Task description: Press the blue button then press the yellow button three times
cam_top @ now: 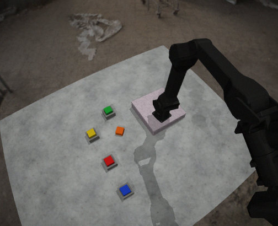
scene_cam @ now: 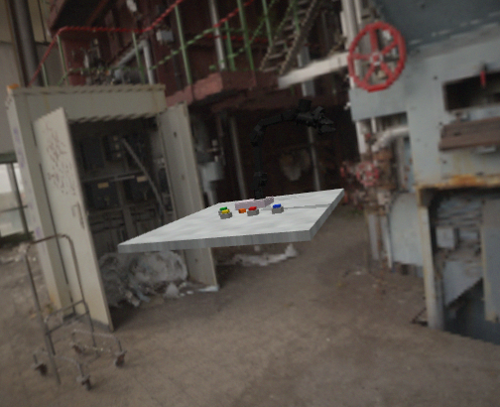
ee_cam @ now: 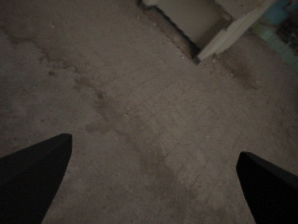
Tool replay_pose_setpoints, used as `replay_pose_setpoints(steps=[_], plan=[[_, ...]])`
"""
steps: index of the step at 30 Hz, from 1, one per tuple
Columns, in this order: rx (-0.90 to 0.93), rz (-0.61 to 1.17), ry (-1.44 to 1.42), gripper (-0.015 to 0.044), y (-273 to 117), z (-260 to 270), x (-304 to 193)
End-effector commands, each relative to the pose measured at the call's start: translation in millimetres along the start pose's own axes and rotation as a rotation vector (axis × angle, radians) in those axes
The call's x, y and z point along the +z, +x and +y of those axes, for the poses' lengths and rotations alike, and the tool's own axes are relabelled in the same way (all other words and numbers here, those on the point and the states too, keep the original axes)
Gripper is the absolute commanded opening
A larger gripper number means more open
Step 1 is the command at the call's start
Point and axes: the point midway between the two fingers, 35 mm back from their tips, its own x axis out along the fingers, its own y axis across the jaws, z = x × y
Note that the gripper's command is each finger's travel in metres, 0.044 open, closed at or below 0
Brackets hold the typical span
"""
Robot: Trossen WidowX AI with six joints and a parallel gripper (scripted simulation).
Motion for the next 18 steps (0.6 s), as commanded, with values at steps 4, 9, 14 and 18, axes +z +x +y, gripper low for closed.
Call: replay_pose_setpoints(steps=[4,9,14,18], plan=[[-0.101,0.351,0.412,0.04,7.3,-55.5,-119.9],[-0.214,0.588,0.737,0.04,-11.5,-84.3,-206.1],[-0.366,0.821,1.091,0.04,-49.1,-100.6,-289.2],[-0.517,1.01,1.393,0.04,-91.4,-102.8,-349.7]])
